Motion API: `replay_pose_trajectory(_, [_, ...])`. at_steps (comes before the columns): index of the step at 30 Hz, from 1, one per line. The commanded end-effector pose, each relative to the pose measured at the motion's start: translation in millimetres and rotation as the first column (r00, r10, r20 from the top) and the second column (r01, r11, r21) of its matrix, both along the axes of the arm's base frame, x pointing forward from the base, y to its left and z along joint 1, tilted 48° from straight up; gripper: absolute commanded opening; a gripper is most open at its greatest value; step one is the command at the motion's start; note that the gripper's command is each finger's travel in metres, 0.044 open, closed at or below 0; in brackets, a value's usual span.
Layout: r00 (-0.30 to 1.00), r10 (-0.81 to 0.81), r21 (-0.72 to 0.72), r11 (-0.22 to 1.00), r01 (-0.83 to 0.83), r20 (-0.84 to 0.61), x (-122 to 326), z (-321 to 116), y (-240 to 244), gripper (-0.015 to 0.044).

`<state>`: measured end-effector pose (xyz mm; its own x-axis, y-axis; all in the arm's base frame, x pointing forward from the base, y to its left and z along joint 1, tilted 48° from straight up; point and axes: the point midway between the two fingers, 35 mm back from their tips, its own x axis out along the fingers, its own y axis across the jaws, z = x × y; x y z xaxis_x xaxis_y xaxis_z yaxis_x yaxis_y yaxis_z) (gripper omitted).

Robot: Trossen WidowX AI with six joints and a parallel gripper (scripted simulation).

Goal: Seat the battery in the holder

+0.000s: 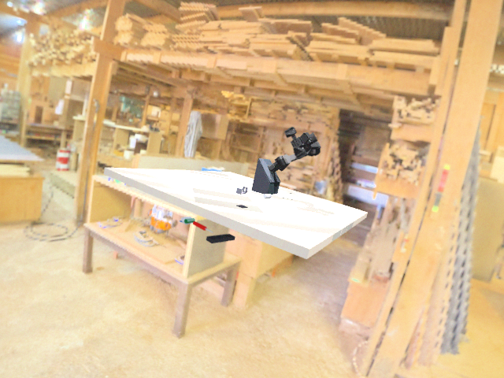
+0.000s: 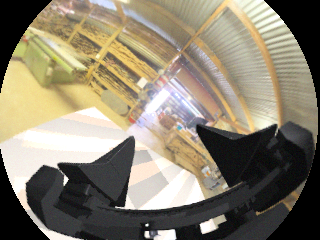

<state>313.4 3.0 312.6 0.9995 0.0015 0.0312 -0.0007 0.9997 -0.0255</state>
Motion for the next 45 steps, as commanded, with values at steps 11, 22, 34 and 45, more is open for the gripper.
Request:
replay_pose_trajectory(11, [0.652, 0.429, 0.352, 0.901, -0.255, -0.625, -1.8, -184.9, 71.5, 0.0245])
replay_pose_trajectory(22, [-0.037, 0.749, 0.737, 0.659, 0.146, -0.662, -105.5, -282.0, 126.3, 0.0245])
replay_pose_trajectory(34, [-0.037, 0.749, 0.737, 0.659, 0.146, -0.662, -105.5, -282.0, 126.3, 0.0245])
replay_pose_trajectory(45, [-0.038, 0.747, 0.735, 0.662, 0.146, -0.664, -104.4, -292.8, 137.1, 0.0245])
